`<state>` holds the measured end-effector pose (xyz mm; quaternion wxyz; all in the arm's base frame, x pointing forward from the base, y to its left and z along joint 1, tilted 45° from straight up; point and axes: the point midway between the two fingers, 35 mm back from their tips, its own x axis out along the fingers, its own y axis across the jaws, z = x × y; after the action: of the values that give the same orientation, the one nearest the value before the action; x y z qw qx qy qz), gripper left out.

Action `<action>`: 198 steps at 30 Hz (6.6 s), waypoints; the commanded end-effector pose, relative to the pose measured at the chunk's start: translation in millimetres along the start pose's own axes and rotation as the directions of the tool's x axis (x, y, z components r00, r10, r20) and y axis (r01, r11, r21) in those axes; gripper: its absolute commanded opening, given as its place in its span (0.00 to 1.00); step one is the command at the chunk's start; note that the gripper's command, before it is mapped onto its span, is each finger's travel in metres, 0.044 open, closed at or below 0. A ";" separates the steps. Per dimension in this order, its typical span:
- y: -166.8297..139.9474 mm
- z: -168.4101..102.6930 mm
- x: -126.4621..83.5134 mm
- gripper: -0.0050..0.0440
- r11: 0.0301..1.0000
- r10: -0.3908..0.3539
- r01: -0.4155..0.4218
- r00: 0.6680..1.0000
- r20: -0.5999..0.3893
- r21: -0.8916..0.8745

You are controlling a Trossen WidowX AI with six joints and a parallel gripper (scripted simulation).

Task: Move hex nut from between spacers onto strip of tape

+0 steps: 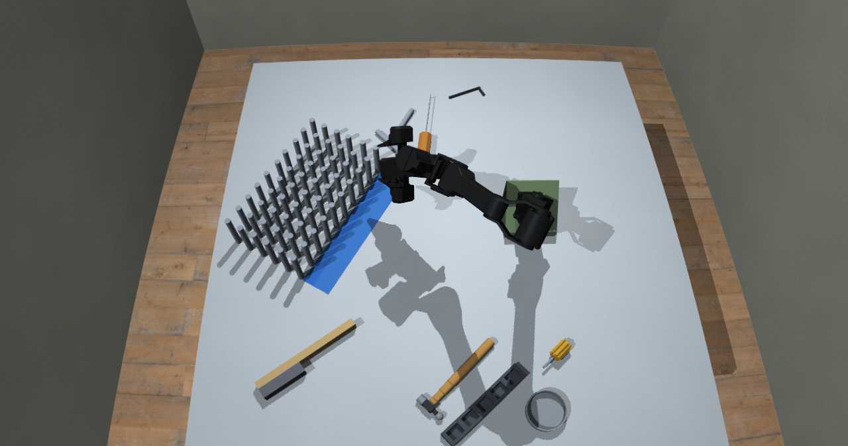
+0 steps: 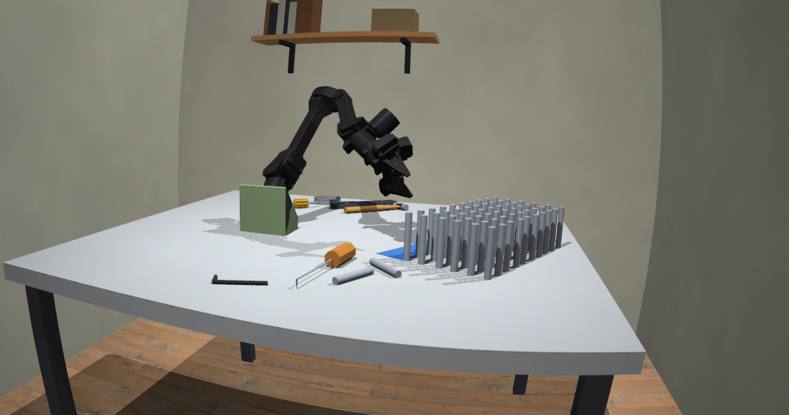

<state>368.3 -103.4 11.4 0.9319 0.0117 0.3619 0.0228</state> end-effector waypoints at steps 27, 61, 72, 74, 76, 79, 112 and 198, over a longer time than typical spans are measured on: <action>-110.3 -118.3 8.8 0.92 0.398 0.060 -0.587 0.783 -0.619 -0.705; -77.0 -171.5 30.0 0.92 0.195 0.124 -0.698 0.715 -0.688 -0.690; -77.0 -171.5 30.0 0.67 0.195 0.124 -0.698 0.715 -0.688 -0.690; -77.0 -171.5 30.0 0.67 0.195 0.124 -0.698 0.715 -0.688 -0.690; -77.0 -171.5 30.0 0.67 0.195 0.124 -0.698 0.715 -0.688 -0.690; -75.7 -172.2 31.4 0.67 0.198 0.127 -0.696 0.716 -0.686 -0.690; -42.2 -199.3 56.7 0.67 0.197 0.134 -0.701 0.712 -0.690 -0.685; -100.5 -62.3 -49.6 0.00 0.024 0.160 -0.598 0.793 -0.587 -0.801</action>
<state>289.6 -209.4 -23.3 0.5868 -0.4772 0.4084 0.5110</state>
